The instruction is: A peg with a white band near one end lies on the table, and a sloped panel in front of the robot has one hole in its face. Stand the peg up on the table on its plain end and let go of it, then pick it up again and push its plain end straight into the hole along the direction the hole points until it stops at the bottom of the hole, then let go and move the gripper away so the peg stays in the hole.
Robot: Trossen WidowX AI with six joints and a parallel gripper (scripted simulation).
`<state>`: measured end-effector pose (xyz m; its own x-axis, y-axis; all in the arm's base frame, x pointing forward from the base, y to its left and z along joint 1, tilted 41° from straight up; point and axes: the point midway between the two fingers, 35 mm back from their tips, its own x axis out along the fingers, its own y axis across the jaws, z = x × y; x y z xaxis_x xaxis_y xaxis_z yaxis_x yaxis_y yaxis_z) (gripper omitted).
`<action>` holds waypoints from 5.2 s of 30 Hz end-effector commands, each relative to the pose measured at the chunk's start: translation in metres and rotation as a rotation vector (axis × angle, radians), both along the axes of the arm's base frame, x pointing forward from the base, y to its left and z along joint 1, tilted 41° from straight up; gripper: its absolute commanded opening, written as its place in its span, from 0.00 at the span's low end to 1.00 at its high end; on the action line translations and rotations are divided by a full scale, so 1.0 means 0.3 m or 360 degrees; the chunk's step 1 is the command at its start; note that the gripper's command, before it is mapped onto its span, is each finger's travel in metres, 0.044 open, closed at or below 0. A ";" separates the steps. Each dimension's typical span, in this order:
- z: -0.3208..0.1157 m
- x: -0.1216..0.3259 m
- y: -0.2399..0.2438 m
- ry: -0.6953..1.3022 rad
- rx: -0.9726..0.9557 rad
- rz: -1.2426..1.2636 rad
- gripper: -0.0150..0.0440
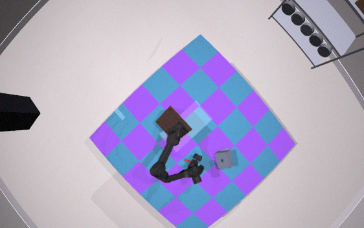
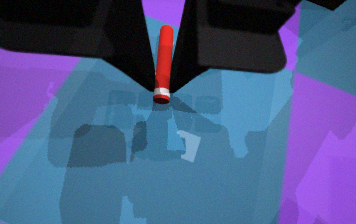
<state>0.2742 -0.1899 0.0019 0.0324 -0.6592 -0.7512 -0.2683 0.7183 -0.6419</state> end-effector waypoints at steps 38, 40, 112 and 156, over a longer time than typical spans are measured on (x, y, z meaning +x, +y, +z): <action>0.059 -0.062 0.036 -0.0411 0.0163 0.0374 0.34; 0.062 -0.065 0.037 -0.0431 0.0171 0.0392 0.34; 0.126 -0.211 0.043 -0.1141 0.0439 0.1027 0.34; 0.135 -0.294 0.023 -0.1492 0.0574 0.1338 0.34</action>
